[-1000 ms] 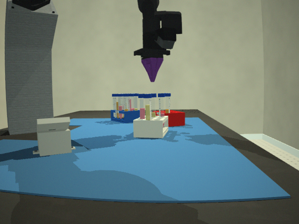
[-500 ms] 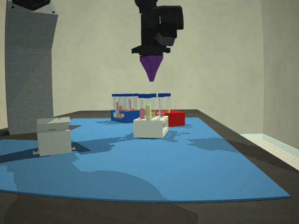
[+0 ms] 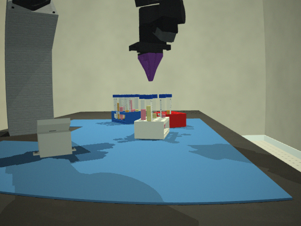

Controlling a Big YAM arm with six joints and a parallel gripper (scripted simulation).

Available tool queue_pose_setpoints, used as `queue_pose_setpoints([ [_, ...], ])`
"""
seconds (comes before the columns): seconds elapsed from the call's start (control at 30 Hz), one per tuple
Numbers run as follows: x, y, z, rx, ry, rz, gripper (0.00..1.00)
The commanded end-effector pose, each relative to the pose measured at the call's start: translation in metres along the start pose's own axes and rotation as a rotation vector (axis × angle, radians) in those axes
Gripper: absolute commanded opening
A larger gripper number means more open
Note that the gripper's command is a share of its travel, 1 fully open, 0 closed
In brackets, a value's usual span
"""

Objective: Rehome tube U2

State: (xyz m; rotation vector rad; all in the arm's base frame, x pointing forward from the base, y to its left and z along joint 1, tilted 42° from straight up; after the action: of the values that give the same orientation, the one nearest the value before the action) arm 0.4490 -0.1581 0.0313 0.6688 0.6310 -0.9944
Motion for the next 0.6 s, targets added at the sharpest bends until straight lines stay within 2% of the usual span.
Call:
queue_pose_setpoints([
  [0.0, -0.007, -0.009, 0.015, -0.016, -0.008, -0.002, 0.0],
  [0.37, -0.007, -0.035, 0.051, -0.017, -0.009, -0.002, 0.0],
  [0.5, -0.007, -0.038, 0.056, -0.017, -0.01, -0.002, 0.0],
  [0.57, -0.007, -0.032, 0.045, -0.041, 0.004, 0.004, 0.0],
])
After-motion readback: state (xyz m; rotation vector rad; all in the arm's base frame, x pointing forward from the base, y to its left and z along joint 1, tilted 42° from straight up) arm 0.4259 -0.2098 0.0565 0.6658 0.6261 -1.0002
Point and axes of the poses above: the point where the finger pads meet when closed, its own x axis out along the fingers, its own y axis across the jaws, z = x × y, the point moved 4 cm from there along -x, back along the fingers, and after that the axes turned 10 degrees about x, right-handed, at the moved point
